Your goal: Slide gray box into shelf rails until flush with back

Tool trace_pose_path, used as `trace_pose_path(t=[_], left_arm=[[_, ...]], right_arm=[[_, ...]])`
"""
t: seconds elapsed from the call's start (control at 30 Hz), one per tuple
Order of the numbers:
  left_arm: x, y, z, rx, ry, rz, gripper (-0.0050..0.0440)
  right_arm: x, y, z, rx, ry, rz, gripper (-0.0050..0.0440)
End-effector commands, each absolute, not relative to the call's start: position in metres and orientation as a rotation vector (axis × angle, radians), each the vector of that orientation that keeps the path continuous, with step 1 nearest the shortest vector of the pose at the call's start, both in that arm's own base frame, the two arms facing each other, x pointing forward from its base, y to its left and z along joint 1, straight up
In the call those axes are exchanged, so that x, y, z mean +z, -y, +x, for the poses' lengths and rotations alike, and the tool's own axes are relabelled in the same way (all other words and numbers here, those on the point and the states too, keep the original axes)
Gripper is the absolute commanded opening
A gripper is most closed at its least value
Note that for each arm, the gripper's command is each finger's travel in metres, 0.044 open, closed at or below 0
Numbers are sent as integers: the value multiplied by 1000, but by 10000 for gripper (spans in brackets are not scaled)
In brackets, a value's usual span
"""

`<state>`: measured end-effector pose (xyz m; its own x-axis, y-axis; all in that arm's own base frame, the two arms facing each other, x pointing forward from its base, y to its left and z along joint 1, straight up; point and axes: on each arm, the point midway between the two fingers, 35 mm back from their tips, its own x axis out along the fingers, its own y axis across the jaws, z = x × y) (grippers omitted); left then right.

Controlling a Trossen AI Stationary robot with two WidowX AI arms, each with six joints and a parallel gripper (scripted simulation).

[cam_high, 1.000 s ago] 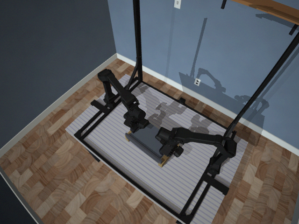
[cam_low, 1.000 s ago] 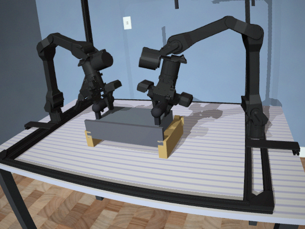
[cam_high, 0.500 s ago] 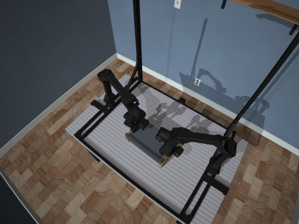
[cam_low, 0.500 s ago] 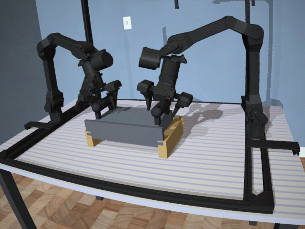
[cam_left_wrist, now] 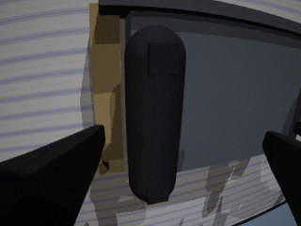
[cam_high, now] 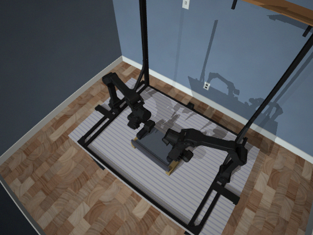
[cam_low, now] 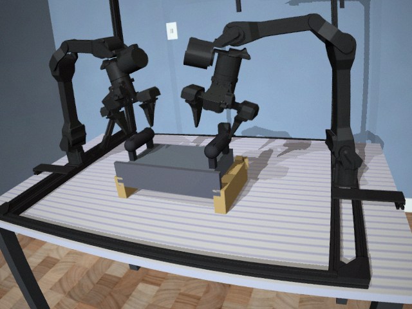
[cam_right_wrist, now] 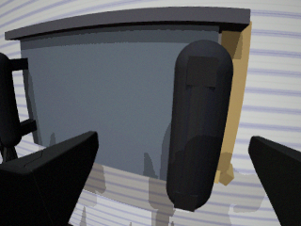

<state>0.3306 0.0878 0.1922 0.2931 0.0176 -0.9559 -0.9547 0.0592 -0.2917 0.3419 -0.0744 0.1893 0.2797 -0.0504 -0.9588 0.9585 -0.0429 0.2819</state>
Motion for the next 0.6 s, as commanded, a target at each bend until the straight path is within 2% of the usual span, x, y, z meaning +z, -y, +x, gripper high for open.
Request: trace_pose_path(t=[0.0, 0.57], left_arm=[[216, -90, 328, 956, -995, -1274, 440], [217, -91, 328, 958, -989, -1277, 440]], right_arm=[[216, 77, 340, -1041, -932, 1340, 440], [216, 78, 339, -1046, -931, 1337, 440]])
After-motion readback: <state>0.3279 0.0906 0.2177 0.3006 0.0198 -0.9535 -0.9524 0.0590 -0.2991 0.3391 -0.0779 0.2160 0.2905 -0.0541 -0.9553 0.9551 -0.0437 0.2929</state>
